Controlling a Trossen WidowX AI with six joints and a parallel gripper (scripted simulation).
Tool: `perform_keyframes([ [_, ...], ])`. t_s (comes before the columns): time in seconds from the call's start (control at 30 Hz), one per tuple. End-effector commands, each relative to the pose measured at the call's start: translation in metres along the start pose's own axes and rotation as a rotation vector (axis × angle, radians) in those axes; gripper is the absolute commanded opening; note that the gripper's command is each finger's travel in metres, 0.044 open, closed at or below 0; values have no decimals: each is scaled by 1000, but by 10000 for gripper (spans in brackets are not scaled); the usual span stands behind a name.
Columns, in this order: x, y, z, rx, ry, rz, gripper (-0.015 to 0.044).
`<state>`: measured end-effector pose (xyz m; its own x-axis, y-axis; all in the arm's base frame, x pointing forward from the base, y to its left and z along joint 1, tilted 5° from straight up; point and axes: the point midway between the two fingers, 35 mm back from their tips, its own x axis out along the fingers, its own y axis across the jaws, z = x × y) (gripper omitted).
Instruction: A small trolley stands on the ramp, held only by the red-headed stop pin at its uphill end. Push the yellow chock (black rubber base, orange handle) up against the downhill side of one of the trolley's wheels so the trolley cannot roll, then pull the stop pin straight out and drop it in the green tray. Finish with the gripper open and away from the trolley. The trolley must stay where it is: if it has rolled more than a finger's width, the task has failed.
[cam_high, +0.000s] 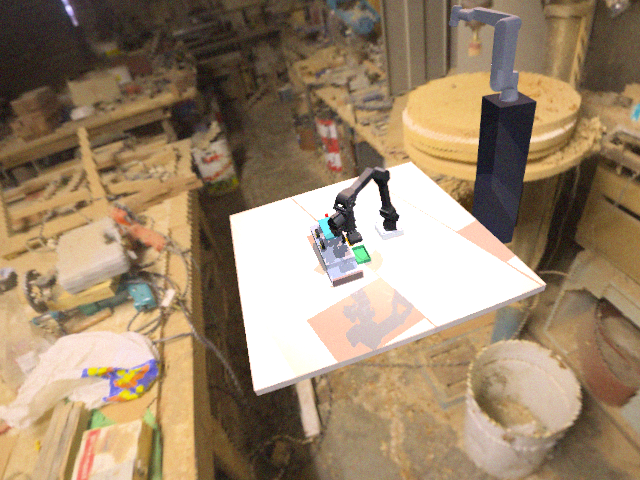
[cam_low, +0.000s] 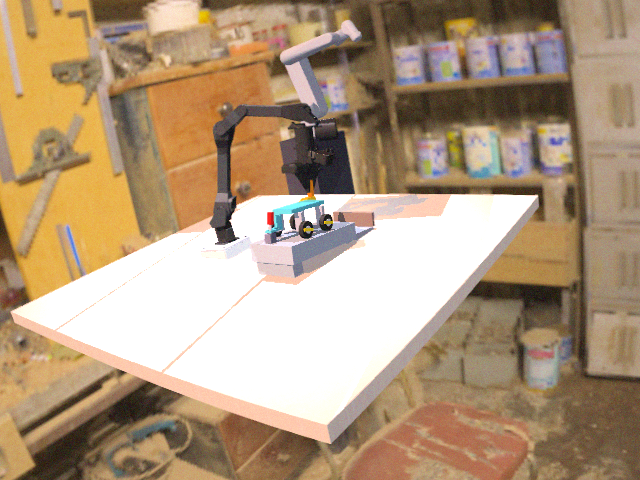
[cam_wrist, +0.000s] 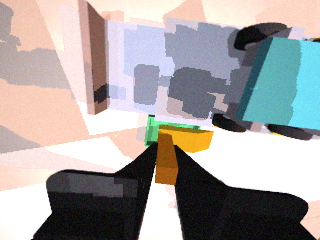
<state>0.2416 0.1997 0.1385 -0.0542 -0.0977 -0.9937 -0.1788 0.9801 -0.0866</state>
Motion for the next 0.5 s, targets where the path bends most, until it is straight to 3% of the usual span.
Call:
perform_keyframes([
  [0.0,2,1,11,-4,-5,-4,0],
  [0.47,25,2,13,-4,-5,-4,0],
])
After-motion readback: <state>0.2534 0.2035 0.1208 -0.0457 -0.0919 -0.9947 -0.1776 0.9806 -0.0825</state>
